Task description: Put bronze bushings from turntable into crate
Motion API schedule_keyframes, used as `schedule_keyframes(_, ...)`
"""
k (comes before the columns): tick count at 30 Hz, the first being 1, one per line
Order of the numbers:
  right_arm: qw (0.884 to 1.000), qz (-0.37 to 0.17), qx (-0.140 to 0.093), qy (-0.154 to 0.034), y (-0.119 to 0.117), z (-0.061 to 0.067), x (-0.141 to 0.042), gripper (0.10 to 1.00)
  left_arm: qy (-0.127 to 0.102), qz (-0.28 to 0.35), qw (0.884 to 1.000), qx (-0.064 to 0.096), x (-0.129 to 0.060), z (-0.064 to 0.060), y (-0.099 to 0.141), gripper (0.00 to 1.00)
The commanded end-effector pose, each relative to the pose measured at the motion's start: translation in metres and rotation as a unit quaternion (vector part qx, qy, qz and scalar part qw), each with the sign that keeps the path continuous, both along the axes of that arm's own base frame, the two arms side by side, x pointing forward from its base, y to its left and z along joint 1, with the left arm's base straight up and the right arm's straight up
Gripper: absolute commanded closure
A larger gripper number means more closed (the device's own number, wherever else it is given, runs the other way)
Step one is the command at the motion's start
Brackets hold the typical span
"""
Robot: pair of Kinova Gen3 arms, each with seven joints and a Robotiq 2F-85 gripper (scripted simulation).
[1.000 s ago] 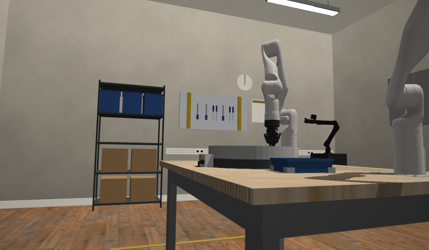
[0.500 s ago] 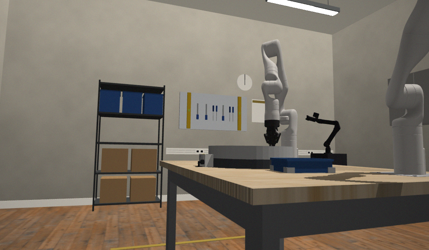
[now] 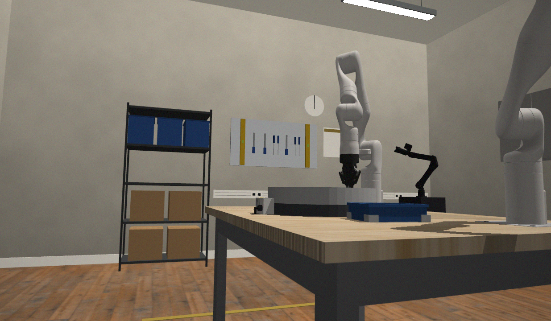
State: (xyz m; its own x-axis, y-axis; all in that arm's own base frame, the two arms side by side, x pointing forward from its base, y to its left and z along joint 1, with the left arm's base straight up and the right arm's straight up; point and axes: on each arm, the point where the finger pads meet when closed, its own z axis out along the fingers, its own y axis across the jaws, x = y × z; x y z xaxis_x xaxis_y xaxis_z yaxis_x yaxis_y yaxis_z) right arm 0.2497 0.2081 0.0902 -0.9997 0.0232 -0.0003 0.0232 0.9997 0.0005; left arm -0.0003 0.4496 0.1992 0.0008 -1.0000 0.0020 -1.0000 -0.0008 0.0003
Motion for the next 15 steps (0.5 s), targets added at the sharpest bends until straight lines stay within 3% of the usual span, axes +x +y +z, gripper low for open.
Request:
schedule_keyframes(1,1.000,0.000,0.000,0.000,-0.0001,0.0003,0.0003,1.000,0.000,0.000,1.000,0.001,-0.0001,0.0008,0.0004,0.001)
schedule_keyframes(11,1.000,0.000,0.000,0.000,-0.0001,0.0011,0.0003,1.000,0.000,0.000,1.000,0.001,-0.0001,0.0008,0.0004,0.001)
schedule_keyframes(15,1.000,0.000,0.000,0.000,-0.0001,0.0076,0.0003,1.000,0.000,0.000,1.000,0.001,-0.0001,0.0008,0.0004,0.001)
